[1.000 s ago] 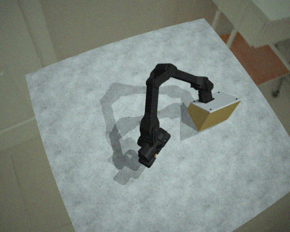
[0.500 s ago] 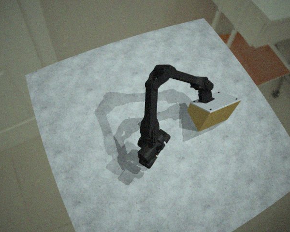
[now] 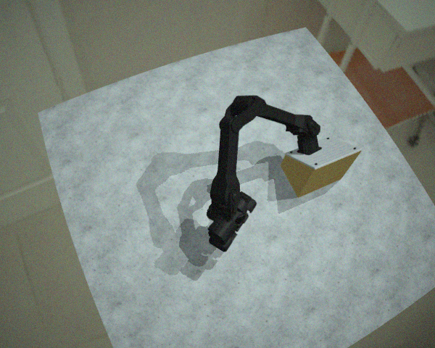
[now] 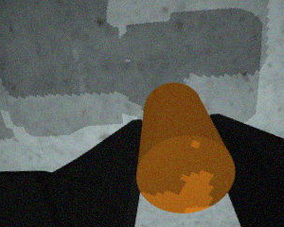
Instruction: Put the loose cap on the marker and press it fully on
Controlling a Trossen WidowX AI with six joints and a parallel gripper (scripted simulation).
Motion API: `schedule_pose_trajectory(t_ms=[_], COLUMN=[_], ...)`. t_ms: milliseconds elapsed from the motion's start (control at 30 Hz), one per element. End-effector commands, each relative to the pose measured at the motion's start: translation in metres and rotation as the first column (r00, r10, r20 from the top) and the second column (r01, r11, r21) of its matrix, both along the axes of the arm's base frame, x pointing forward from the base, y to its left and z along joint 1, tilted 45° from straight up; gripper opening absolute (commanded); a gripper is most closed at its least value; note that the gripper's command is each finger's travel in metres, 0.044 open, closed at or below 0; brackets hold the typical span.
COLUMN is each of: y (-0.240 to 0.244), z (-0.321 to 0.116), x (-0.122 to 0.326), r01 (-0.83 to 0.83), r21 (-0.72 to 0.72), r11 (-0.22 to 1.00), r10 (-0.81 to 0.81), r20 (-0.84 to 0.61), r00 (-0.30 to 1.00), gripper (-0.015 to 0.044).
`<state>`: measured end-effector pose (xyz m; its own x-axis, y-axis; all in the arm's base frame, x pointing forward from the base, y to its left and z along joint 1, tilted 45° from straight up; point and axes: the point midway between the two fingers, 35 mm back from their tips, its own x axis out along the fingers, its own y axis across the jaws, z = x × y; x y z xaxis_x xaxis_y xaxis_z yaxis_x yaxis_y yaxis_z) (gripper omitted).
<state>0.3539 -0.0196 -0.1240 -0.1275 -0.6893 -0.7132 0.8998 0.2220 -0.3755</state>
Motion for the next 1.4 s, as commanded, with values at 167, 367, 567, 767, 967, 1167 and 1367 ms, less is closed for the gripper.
schedule_pose_trajectory(t_ms=[167,367,567,767,967,1167,1367], y=[0.022,0.031,0.026,0.021,0.016,0.010,0.005], z=[0.022,0.032,0.049,0.067,0.085,0.102,0.119], x=[0.006,0.006,0.003,-0.002,-0.007,-0.013,-0.021], r01=[0.002,0.003,0.003,0.003,0.002,0.002,0.002], r21=[0.005,0.005,0.005,0.005,0.004,0.004,0.004], r11=[1.000,1.000,1.000,1.000,1.000,1.000,1.000], r10=[-0.002,-0.003,-0.003,-0.003,-0.002,-0.002,-0.002], r20=[0.008,0.008,0.007,0.007,0.006,0.005,0.005], r00=[1.000,1.000,1.000,1.000,1.000,1.000,1.000], gripper=[0.0000,0.0000,0.0000,0.0000,0.0000,0.0000,0.0000])
